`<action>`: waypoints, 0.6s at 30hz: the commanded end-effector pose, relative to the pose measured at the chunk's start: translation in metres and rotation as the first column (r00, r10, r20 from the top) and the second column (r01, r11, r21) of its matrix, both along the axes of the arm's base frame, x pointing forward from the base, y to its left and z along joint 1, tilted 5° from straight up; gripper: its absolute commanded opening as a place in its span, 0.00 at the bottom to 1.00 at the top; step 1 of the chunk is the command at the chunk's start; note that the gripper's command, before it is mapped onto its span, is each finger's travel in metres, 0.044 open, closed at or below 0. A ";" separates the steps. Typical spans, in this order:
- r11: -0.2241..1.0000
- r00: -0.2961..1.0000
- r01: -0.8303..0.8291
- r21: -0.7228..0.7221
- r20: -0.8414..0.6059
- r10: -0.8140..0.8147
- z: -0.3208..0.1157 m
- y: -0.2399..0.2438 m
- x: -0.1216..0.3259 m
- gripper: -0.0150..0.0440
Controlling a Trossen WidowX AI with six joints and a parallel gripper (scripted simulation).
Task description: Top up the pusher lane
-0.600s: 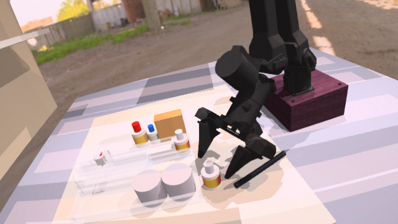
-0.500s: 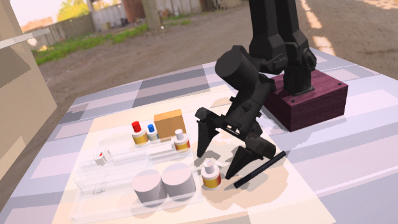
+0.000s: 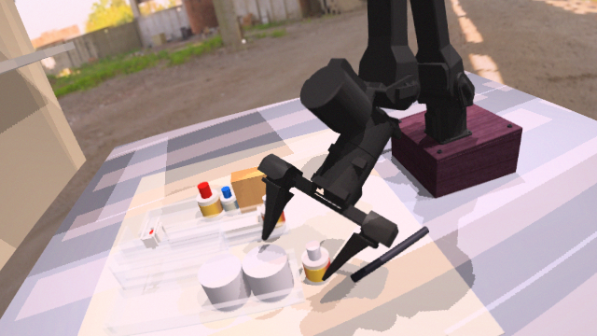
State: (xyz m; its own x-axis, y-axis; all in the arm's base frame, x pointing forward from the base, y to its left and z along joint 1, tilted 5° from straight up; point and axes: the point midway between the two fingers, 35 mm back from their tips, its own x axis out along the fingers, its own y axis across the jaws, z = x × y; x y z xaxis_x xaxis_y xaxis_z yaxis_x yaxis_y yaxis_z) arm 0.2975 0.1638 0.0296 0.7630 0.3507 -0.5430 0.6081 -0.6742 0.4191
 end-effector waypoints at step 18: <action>0.336 0.651 -0.660 -0.672 -0.288 0.702 -0.002 0.054 -0.003 1.00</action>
State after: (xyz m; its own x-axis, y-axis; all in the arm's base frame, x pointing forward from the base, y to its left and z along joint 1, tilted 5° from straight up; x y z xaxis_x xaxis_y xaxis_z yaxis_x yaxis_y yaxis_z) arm 0.2984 0.2093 0.0244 0.5282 0.3262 -0.7840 0.7450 0.2650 0.6122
